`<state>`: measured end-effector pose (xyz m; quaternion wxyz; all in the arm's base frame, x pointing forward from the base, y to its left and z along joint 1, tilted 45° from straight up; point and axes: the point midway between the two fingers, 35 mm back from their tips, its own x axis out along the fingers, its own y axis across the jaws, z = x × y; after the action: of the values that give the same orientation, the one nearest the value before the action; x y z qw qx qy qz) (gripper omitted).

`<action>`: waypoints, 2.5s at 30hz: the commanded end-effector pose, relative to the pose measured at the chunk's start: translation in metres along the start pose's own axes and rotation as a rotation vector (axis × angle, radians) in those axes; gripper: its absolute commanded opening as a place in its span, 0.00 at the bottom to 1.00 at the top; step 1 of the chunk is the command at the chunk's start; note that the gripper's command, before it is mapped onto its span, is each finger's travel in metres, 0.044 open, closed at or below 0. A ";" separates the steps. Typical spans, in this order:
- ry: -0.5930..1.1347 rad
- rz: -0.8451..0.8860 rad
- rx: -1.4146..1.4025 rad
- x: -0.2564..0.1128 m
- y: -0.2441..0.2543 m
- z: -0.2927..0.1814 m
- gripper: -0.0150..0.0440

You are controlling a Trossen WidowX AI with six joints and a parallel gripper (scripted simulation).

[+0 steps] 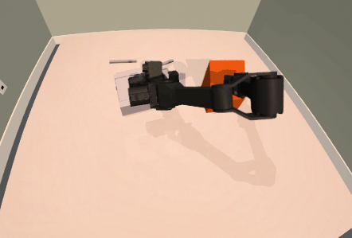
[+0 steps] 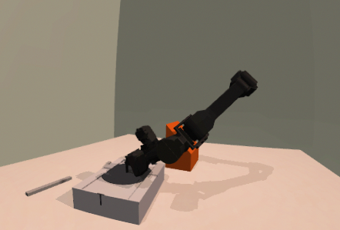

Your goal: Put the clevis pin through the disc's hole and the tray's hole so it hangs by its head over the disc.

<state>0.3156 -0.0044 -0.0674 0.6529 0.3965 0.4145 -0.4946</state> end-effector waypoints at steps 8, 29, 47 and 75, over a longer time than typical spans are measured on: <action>0.002 -0.001 -0.003 0.000 0.000 -0.003 0.25; 0.001 0.000 -0.004 0.000 0.000 -0.003 0.25; 0.003 0.001 -0.006 0.003 0.000 -0.007 0.25; 0.002 0.000 -0.003 -0.004 0.001 0.009 0.53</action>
<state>0.3149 -0.0030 -0.0685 0.6535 0.3931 0.4183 -0.4934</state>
